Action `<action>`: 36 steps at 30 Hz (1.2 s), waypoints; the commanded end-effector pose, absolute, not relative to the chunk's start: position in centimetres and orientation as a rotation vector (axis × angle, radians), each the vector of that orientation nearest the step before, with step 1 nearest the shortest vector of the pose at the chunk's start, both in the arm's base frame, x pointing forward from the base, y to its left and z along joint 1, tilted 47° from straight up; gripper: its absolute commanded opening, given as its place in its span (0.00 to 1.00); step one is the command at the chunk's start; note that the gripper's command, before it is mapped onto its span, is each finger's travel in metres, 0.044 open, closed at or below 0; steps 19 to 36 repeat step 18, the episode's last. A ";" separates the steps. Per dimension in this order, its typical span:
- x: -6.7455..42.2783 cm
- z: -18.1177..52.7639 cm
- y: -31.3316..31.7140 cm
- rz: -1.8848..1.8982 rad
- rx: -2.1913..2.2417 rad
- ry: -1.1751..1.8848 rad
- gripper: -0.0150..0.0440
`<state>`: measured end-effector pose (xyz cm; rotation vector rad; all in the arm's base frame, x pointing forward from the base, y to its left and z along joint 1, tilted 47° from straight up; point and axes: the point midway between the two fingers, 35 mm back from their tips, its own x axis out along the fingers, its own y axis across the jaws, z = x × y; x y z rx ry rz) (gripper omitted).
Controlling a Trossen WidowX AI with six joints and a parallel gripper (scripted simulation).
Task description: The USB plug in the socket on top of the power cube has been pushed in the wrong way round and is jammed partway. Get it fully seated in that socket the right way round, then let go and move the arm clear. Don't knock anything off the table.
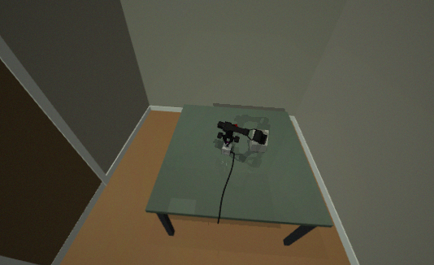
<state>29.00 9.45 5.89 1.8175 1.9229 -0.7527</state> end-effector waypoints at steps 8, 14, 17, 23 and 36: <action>29.0 6.0 9.4 -0.753 1.817 1.923 0.42; 29.1 6.4 8.9 -0.753 1.817 1.923 0.42; 29.1 6.6 8.7 -0.753 1.817 1.923 0.42; 29.1 6.6 8.7 -0.753 1.817 1.923 0.42; 29.1 6.6 8.7 -0.753 1.817 1.923 0.42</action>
